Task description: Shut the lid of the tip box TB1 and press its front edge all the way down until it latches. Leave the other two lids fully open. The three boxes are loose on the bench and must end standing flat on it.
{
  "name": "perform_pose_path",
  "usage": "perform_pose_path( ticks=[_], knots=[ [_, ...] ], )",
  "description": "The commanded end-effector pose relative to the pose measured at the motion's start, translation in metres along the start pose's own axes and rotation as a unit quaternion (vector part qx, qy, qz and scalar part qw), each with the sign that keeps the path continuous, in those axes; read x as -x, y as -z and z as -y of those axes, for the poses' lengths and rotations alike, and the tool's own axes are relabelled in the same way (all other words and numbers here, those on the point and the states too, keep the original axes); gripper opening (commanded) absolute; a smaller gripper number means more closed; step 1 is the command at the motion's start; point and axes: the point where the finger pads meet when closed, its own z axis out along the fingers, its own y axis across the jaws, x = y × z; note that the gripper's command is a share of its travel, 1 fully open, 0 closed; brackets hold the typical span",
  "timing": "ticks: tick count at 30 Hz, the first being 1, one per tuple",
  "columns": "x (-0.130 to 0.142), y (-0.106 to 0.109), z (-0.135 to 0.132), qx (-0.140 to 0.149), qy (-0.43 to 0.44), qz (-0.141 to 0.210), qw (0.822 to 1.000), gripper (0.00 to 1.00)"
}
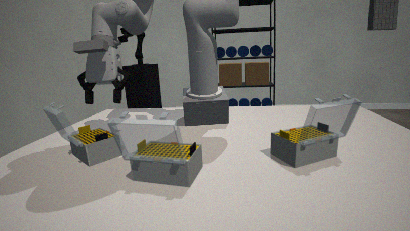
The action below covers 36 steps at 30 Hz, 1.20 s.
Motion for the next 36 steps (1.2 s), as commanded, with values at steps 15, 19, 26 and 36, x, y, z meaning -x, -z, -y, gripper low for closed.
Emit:
perform_pose_path(
  ticks=[15,19,26,36],
  knots=[
    [-0.007,0.070,0.023,0.000,-0.001,0.011,1.000,1.00],
    [-0.007,0.070,0.023,0.000,-0.001,0.011,1.000,1.00],
    [-0.010,0.069,0.027,-0.005,0.015,0.011,1.000,1.00],
    [-0.033,0.063,0.060,-0.041,0.143,0.011,0.989,1.00]
  ],
)
